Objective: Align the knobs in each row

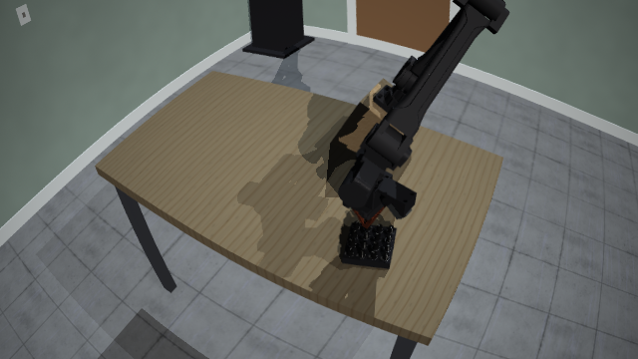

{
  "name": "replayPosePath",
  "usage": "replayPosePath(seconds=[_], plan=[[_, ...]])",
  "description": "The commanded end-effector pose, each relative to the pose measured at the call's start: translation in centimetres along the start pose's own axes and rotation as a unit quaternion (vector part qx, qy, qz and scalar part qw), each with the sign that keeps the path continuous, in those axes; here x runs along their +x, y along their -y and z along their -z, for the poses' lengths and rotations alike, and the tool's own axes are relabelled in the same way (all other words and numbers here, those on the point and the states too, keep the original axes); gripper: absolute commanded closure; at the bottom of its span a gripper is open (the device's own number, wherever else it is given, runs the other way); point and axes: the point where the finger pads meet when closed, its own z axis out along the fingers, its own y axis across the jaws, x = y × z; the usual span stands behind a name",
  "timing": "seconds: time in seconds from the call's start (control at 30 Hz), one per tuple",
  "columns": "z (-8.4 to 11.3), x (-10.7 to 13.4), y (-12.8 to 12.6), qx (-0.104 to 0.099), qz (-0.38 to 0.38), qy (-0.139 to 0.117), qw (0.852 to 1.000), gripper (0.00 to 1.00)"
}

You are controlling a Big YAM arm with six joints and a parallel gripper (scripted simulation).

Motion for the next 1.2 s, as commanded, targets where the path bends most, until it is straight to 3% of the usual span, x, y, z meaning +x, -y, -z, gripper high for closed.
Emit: replayPosePath(seconds=[0.0,0.4,0.8,0.87,1.17], plan=[[-0.11,-0.1,0.12,0.005,-0.067,0.001,0.998,0.92],[-0.06,-0.15,0.29,0.007,-0.199,0.002,0.98,0.92],[-0.04,-0.15,0.31,0.007,-0.344,0.003,0.939,0.92],[-0.04,-0.15,0.31,0.007,-0.344,0.003,0.939,0.92],[0.01,-0.22,0.46,0.008,-0.427,0.004,0.904,0.92]])
